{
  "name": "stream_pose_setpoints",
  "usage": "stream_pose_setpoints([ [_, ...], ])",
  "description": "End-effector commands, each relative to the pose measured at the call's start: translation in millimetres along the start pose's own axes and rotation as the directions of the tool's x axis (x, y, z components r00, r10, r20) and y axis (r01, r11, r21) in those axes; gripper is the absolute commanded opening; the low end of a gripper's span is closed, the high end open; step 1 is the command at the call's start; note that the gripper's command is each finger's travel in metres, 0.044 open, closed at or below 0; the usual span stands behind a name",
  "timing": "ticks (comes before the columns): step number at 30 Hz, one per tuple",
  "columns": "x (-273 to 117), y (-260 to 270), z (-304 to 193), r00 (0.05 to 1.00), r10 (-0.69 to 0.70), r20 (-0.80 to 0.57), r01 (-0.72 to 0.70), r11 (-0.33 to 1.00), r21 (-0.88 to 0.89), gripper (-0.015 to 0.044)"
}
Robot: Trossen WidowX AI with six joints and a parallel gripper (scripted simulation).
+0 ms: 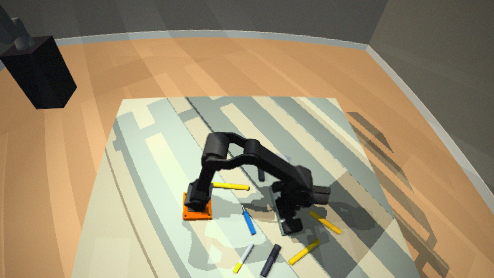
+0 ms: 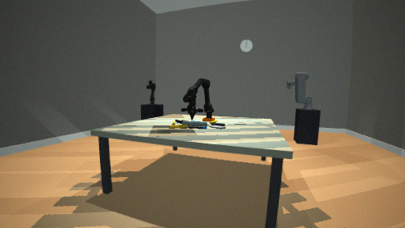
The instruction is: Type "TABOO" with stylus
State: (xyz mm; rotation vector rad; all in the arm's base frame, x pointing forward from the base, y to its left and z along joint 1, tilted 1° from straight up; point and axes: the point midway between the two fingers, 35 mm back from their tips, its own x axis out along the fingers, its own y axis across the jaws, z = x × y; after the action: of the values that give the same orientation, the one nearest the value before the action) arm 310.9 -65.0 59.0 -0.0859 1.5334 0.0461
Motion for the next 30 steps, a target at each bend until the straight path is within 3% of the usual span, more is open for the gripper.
stream_pose_setpoints([
  [1,1,40,-1,1.000,0.006,-0.004,-0.006,1.000,-0.012,0.0000],
  [4,1,71,-3,1.000,0.008,-0.004,-0.008,1.000,-0.012,0.0000],
  [14,1,73,-3,1.000,0.008,-0.004,-0.008,1.000,-0.012,0.0000],
  [20,-57,72,-3,1.000,0.008,-0.004,-0.009,1.000,-0.012,0.0000],
  [29,-56,72,-1,1.000,0.009,0.003,-0.009,1.000,-0.015,0.0000],
  [30,-57,72,-1,1.000,0.010,0.005,-0.010,1.000,-0.018,0.0026],
])
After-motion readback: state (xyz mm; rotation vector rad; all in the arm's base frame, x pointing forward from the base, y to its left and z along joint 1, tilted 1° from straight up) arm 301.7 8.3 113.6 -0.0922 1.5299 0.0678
